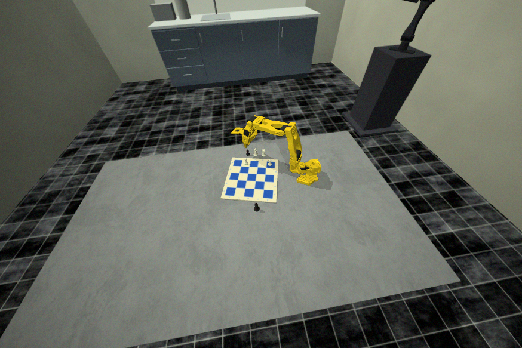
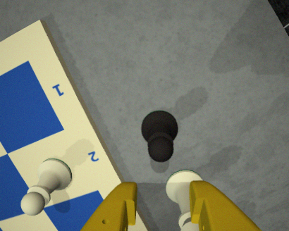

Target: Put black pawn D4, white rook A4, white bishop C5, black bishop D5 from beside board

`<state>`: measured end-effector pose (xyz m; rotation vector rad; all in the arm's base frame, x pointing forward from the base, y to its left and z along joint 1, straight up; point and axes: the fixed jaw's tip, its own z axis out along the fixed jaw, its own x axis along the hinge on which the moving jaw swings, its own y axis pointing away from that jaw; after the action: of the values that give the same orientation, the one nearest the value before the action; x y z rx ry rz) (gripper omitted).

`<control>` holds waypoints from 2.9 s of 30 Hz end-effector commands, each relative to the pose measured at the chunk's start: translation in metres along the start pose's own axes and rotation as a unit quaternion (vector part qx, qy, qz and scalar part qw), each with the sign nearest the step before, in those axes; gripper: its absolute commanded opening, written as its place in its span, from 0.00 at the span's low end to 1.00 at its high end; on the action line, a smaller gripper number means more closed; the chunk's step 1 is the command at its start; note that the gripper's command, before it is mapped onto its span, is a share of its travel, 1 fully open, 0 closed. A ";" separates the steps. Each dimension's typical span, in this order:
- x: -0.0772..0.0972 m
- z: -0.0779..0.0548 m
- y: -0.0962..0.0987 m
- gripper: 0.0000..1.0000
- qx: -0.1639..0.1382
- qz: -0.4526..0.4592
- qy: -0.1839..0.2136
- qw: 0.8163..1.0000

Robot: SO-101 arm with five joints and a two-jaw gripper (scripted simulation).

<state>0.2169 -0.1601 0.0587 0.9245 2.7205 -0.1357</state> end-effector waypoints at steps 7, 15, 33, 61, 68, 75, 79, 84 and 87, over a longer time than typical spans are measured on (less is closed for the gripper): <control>0.002 0.010 -0.002 0.09 0.001 0.008 -0.006 1.000; 0.006 0.025 -0.002 0.09 0.001 0.008 -0.005 1.000; 0.011 0.042 -0.002 0.09 0.001 0.008 -0.005 1.000; 0.018 0.050 -0.002 0.09 0.001 0.008 -0.005 1.000; 0.018 0.049 -0.002 0.09 0.001 0.008 -0.005 1.000; 0.018 0.048 -0.002 0.09 0.001 0.008 -0.005 1.000; 0.018 0.047 -0.002 0.09 0.001 0.008 -0.005 1.000; 0.018 0.047 -0.002 0.09 0.001 0.008 -0.005 1.000; 0.018 0.047 -0.002 0.09 0.001 0.008 -0.005 1.000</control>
<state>0.2167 -0.1600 0.0114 0.9147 2.6916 -0.1495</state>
